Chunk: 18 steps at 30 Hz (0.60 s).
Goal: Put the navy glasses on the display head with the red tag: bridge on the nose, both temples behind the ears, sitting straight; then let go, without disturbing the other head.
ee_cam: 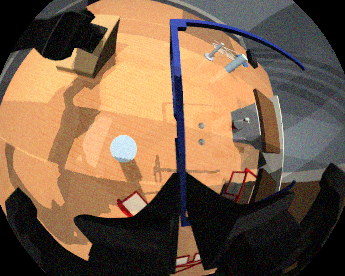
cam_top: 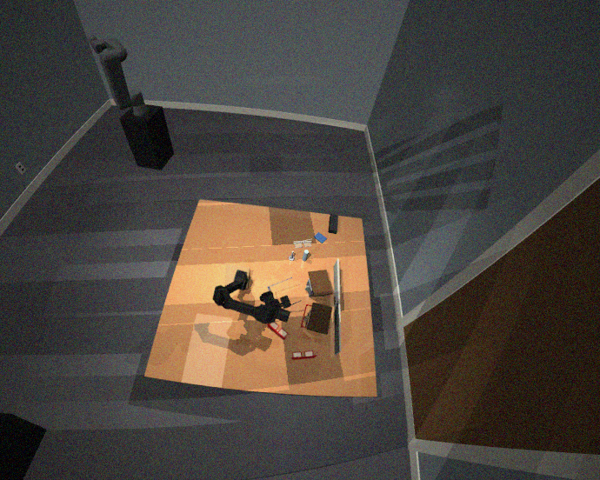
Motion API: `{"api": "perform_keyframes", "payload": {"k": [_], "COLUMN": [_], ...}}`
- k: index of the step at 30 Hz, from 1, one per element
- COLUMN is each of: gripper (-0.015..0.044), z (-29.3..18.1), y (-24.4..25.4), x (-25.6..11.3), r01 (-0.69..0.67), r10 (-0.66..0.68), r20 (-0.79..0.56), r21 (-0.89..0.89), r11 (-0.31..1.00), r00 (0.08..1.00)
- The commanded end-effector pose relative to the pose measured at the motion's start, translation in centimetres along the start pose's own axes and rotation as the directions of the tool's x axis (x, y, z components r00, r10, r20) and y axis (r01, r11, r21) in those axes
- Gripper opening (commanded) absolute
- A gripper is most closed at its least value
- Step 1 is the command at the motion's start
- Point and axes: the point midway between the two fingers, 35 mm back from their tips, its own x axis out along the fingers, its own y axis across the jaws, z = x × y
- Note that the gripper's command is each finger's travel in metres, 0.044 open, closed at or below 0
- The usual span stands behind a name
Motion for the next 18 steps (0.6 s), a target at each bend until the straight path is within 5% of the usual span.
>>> {"api": "perform_keyframes", "payload": {"k": [1, 18], "gripper": [0.0, 0.0], "z": [0.6, 4.0], "y": [-0.6, -3.8], "x": [1.4, 6.2], "r01": [-0.069, -0.282], "r10": [0.069, 0.314], "r20": [-0.004, -0.173], "r21": [0.038, 0.189], "r11": [0.997, 0.941], "r00": [0.998, 0.933]}}
